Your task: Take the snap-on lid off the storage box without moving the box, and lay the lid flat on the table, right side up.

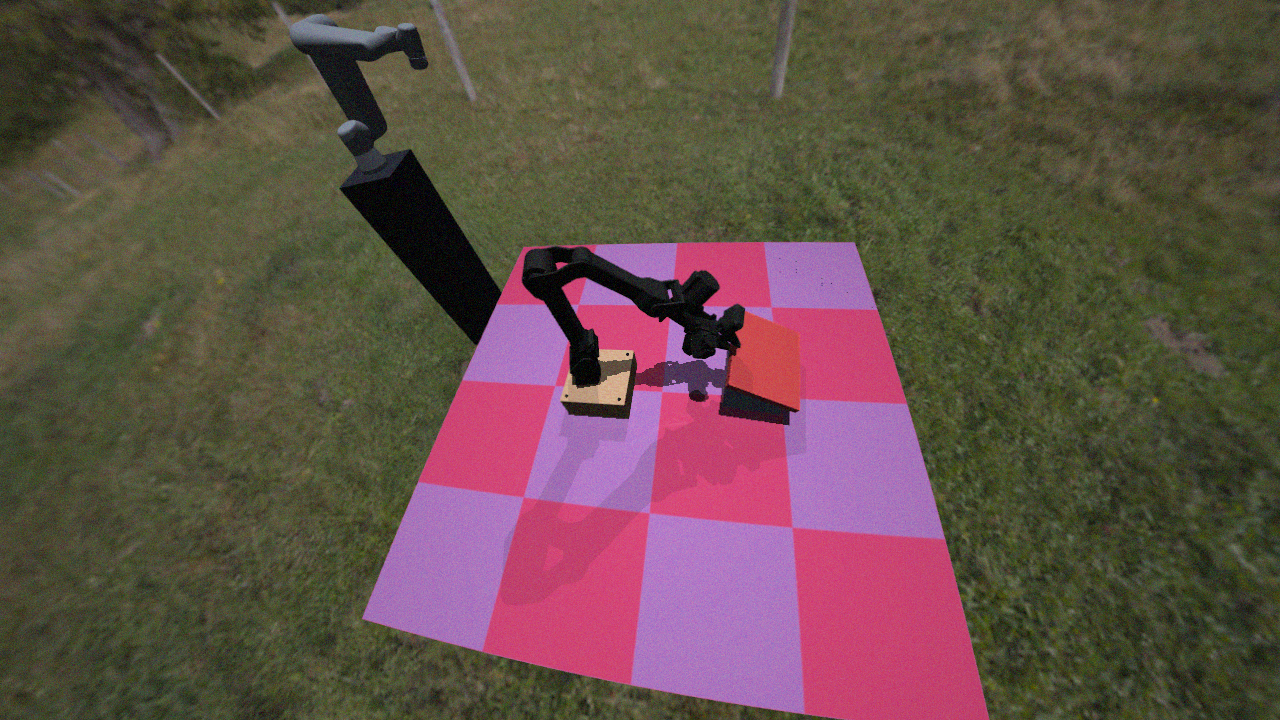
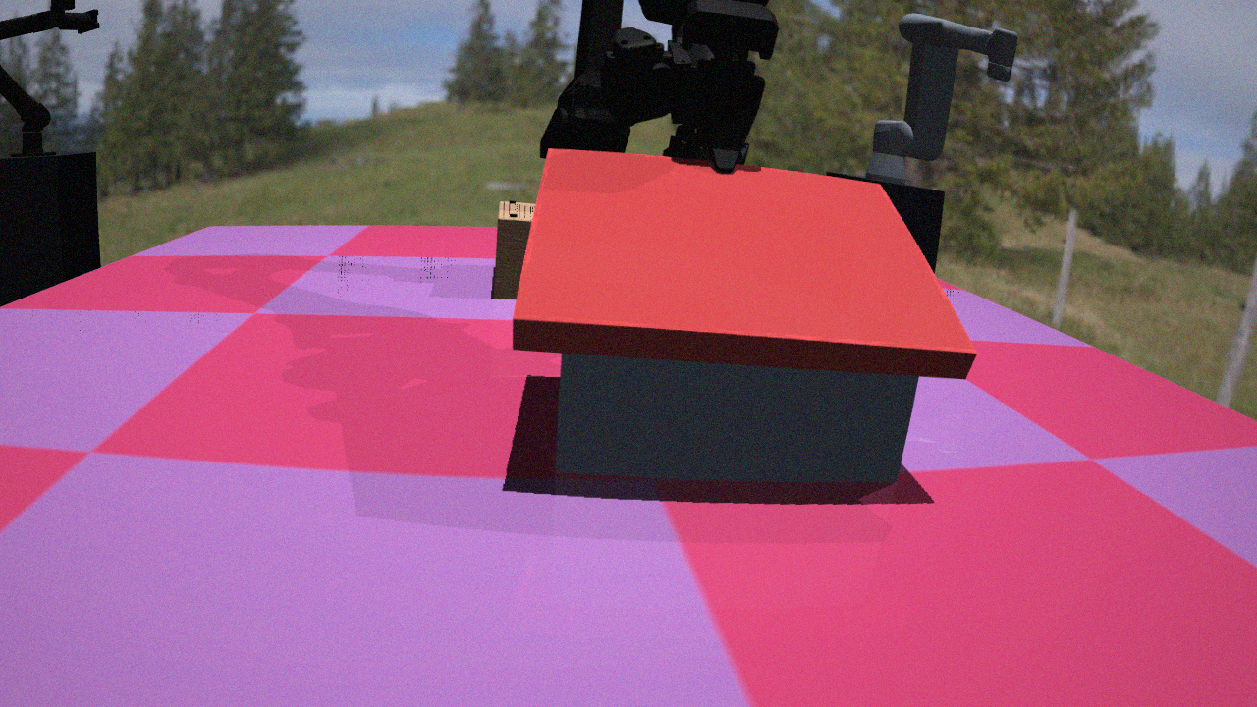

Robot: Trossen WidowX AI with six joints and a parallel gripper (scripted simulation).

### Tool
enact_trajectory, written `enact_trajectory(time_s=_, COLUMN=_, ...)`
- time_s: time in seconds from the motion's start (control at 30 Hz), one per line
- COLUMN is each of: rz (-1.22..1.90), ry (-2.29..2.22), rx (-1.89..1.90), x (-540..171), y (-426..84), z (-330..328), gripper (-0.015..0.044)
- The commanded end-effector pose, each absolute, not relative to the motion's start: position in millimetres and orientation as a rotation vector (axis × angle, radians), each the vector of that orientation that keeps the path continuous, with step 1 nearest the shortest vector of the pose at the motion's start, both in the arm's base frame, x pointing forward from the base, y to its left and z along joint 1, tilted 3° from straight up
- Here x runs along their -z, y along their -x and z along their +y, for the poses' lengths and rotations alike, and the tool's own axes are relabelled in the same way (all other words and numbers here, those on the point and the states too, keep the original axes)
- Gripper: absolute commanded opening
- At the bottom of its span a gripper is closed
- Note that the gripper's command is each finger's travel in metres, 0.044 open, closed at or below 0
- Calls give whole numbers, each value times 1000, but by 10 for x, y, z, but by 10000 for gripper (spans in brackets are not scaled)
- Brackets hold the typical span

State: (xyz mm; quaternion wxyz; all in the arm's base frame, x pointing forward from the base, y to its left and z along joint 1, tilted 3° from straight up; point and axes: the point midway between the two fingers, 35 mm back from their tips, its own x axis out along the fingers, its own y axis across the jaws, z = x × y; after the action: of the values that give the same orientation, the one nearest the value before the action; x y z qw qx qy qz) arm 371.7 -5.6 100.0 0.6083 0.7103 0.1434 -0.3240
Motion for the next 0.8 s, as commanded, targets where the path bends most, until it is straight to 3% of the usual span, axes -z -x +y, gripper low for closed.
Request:
enact_trajectory(time_s=0.0, rz=330, ry=-1642, rx=740, x=-1084, y=-3755, z=-62, gripper=0)
enact_trajectory(time_s=0.77, rz=329, ry=-1642, rx=738, x=-1392, y=-3951, z=-136, gripper=0)
